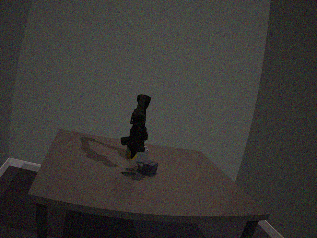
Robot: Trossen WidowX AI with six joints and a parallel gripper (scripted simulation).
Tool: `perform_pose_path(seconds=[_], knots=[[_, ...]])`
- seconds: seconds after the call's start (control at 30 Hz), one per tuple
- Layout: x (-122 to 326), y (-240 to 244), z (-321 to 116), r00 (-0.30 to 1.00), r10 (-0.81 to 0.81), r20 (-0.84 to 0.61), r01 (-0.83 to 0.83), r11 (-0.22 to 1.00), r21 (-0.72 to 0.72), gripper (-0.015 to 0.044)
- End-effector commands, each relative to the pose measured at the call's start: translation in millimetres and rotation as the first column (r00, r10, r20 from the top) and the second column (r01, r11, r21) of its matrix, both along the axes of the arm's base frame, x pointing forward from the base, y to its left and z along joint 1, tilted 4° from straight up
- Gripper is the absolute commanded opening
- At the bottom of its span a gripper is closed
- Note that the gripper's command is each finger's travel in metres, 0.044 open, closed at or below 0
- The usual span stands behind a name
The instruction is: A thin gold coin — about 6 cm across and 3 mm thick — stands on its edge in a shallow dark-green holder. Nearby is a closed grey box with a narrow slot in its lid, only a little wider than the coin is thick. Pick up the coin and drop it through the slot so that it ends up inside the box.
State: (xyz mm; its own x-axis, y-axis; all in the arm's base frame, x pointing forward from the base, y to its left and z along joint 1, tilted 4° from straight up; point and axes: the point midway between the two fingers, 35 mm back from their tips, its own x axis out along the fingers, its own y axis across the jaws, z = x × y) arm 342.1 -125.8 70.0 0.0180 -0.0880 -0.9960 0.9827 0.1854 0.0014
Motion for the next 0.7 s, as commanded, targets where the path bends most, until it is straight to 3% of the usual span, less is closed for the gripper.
perform_pose_path(seconds=[0.0, 0.67], knots=[[0.4, 0.5, 2.5, 0.995, 0.095, -0.005, -0.095, 0.995, 0.003, 0.0000], [4.5, -2.5, 5.1, 0.753, 0.655, -0.056, -0.656, 0.755, 0.011, 0.0000]])
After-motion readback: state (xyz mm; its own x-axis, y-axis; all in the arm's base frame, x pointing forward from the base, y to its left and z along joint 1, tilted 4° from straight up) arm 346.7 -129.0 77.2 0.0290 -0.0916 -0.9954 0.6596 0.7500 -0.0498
